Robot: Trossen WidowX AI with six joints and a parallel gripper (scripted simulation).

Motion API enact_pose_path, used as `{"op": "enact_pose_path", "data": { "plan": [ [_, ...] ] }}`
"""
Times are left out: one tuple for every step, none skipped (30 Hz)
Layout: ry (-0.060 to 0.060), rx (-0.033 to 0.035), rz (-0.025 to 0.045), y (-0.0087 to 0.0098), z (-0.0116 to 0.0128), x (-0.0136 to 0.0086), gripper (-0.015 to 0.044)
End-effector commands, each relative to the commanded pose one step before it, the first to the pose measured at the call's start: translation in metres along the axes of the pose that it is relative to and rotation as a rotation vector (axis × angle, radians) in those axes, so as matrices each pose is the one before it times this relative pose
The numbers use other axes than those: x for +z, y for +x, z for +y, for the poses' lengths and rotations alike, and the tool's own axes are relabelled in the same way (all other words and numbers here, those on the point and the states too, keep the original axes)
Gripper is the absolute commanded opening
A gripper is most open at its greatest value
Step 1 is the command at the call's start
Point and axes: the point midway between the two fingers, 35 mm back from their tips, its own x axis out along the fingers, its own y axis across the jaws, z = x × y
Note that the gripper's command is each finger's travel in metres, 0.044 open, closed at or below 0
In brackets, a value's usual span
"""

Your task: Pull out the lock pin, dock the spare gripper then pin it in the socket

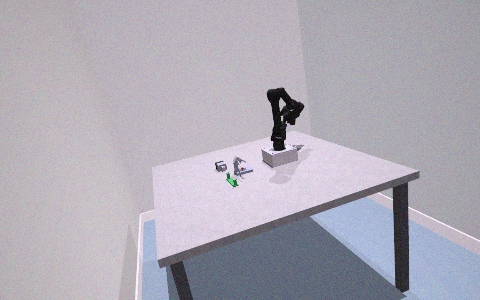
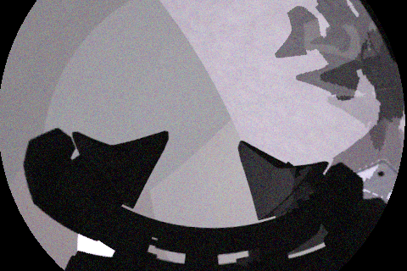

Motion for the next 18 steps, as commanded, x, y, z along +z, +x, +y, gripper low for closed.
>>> {"op": "enact_pose_path", "data": {
  "plan": [
    [-0.0039,-0.00375,0.00068,0.00099,-0.0003,-0.00049,0.0374],
    [-0.0116,-0.01123,0.0021,0.00296,-0.00092,-0.00148,0.0347],
    [-0.0195,-0.01866,0.0037,0.0049,-0.00151,-0.00253,0.0321],
    [-0.0277,-0.02602,0.00559,0.00681,-0.00205,-0.00367,0.03],
    [-0.0363,-0.03324,0.00789,0.00868,-0.00251,-0.00492,0.03],
    [-0.0449,-0.03991,0.01058,0.01038,-0.00281,-0.00627,0.03],
    [-0.0504,-0.04323,0.01286,0.01122,-0.00273,-0.00724,0.03],
    [-0.0521,-0.04297,0.01427,0.01115,-0.00232,-0.00766,0.03],
    [-0.0534,-0.04229,0.01552,0.01097,-0.00186,-0.00798,0.03],
    [-0.0546,-0.04154,0.01671,0.01077,-0.00138,-0.00828,0.03],
    [-0.0558,-0.04073,0.01785,0.01057,-0.00088,-0.00855,0.03],
    [-0.0571,-0.03987,0.01894,0.01036,-0.00035,-0.00877,0.03],
    [-0.0564,-0.0377,0.01929,0.00981,0.00018,-0.00867,0.03],
    [-0.0559,-0.03153,0.02198,0.00924,0.00086,-0.00801,0.03],
    [-0.0637,-0.03276,0.02645,0.01019,0.00151,-0.0089,0.03],
    [-0.0649,-0.03171,0.02747,0.01009,0.00208,-0.00898,0.03],
    [-0.0658,-0.0305,0.02833,0.00995,0.00264,-0.00898,0.03],
    [-0.0668,-0.02927,0.02911,0.0098,0.00322,-0.00896,0.03]
  ]
}}
